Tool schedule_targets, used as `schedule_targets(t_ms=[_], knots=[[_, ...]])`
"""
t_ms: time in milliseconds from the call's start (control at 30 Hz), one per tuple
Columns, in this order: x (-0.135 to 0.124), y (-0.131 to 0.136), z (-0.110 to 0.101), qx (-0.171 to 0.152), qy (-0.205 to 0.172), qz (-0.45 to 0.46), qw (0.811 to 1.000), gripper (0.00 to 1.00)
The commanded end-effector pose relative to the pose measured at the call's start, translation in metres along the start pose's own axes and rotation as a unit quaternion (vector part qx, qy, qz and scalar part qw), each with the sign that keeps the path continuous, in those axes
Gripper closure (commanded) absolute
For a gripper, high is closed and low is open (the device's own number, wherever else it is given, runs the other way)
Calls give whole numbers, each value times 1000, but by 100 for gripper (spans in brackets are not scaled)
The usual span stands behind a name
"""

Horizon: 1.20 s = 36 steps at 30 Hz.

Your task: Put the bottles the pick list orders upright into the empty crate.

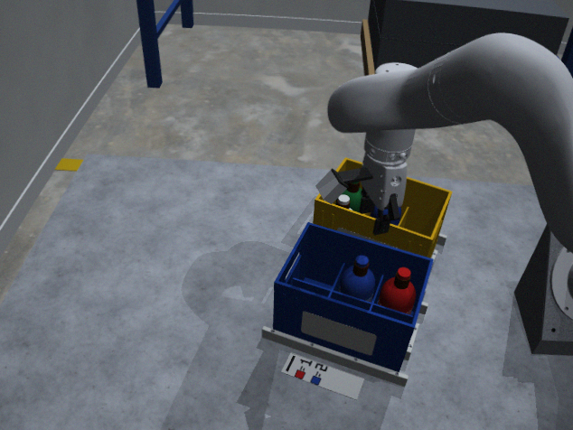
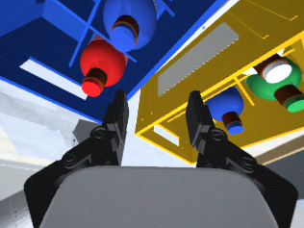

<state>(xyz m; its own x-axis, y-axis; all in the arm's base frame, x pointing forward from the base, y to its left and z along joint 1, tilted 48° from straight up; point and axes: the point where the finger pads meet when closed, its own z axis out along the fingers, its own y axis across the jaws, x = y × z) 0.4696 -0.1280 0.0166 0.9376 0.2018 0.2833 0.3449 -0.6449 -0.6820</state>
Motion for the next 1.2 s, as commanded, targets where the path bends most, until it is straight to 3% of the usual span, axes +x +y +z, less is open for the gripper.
schedule_targets(t_ms=[0, 1167], knots=[[-11, 15, -1, -1, 1, -1, 1000, 35], [-108, 130, -1, -1, 0, -1, 1000, 35]])
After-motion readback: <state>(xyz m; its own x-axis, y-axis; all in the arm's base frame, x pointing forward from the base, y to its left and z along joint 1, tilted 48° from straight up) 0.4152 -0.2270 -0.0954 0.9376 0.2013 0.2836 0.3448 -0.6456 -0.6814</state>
